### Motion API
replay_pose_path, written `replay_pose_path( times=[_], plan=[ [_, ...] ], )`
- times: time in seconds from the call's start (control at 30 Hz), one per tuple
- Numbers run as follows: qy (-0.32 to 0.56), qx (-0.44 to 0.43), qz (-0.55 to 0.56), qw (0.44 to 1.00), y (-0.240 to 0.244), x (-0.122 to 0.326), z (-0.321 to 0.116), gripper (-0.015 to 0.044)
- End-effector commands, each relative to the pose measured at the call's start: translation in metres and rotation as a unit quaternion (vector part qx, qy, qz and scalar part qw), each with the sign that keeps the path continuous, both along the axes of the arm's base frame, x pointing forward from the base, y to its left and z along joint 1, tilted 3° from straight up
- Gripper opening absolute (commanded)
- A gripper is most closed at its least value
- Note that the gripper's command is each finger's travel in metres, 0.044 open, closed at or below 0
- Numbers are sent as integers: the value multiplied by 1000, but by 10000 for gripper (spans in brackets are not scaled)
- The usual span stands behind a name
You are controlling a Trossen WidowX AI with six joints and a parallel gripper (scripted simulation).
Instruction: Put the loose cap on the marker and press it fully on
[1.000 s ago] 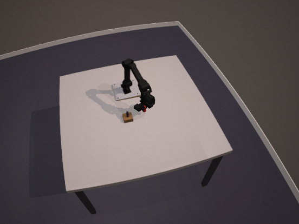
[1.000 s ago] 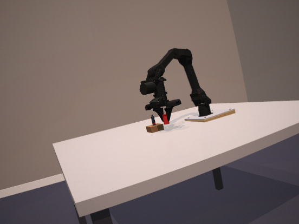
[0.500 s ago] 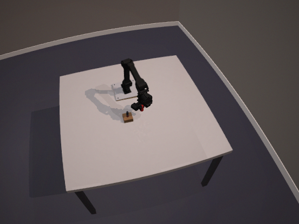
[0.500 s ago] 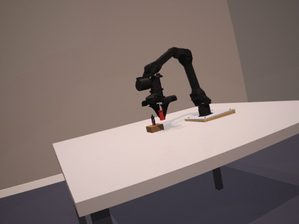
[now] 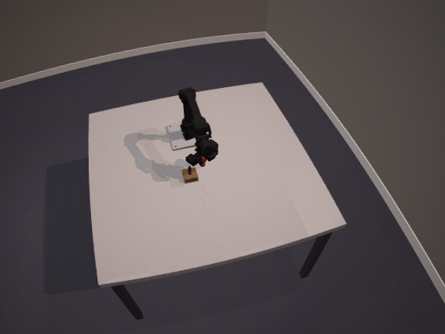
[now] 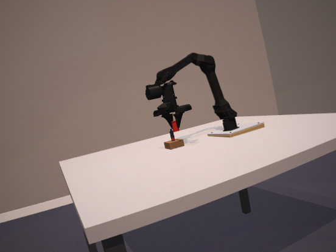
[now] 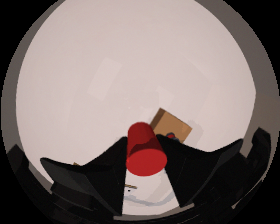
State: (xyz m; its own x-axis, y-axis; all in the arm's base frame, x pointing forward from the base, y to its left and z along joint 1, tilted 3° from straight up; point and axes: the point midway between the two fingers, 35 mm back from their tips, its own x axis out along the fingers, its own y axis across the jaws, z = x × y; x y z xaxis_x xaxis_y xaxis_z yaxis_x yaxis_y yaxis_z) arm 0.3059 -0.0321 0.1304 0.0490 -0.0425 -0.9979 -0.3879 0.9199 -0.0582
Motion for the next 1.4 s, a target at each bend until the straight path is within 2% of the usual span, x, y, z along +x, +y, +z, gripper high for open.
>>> replay_pose_path(
  times=[0.0,0.6,1.37],
  plan=[
    [-2,1,2,1000,-14,-1,7,0],
    [-2,-3,2,1000,-68,-16,30,0],
    [-2,-3,2,1000,-70,-14,4,0]
  ],
)
